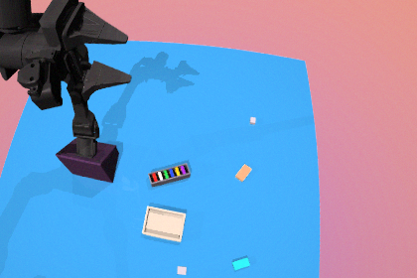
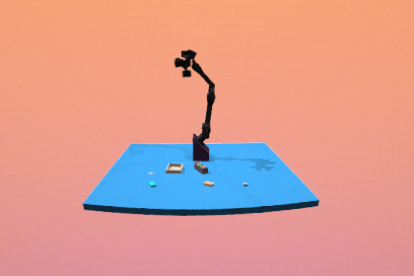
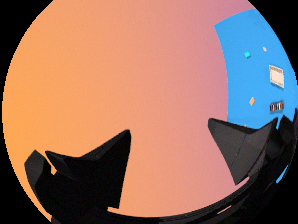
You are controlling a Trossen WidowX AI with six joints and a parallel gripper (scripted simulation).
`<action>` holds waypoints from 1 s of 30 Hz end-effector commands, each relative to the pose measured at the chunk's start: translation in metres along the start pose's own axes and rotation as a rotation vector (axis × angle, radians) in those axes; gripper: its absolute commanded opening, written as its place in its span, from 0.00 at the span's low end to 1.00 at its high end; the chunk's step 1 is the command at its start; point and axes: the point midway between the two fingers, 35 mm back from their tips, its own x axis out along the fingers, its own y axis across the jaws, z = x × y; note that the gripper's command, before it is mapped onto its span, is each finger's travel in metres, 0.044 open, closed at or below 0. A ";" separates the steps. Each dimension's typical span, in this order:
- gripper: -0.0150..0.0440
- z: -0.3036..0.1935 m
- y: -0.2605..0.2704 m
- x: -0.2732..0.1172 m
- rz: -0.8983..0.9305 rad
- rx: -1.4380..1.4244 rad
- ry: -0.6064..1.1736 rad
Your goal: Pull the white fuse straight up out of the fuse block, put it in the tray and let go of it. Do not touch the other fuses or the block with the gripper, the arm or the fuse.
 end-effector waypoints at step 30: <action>0.38 -0.003 -0.413 0.194 -0.847 -0.162 0.056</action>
